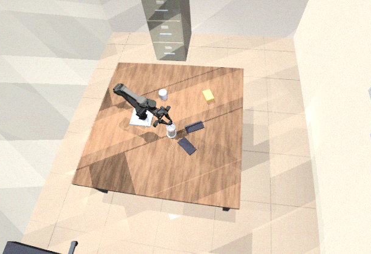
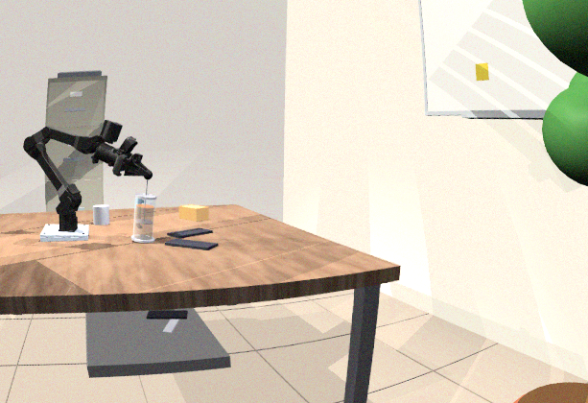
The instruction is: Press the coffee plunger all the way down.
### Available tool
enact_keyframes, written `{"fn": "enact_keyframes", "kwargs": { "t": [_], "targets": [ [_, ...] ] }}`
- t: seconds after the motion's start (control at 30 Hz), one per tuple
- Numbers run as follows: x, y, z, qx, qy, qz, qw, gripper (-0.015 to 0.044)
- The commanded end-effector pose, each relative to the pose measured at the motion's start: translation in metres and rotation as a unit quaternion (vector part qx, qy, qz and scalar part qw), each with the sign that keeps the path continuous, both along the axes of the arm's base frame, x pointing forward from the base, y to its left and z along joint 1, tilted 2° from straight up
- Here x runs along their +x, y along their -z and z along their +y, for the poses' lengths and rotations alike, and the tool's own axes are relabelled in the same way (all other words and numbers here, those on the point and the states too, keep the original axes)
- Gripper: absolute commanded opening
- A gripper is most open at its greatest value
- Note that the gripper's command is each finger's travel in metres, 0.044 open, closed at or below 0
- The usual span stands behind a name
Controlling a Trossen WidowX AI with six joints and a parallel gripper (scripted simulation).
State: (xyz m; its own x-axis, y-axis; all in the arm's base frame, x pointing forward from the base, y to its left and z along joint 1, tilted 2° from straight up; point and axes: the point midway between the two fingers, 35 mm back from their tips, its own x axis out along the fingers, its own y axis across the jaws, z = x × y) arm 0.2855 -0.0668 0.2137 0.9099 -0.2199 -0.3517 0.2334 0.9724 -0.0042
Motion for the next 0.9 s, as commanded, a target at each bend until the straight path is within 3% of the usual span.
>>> {"fn": "enact_keyframes", "kwargs": {
  "t": [0.0, 0.87],
  "targets": [
    [-0.0008, 0.0343, 0.0001, 0.01, -0.001, 0.052, 0.999, 0.0125],
    [0.0061, 0.0313, -0.0018, 0.01, -0.001, 0.052, 0.999, 0.0125]
  ]
}}
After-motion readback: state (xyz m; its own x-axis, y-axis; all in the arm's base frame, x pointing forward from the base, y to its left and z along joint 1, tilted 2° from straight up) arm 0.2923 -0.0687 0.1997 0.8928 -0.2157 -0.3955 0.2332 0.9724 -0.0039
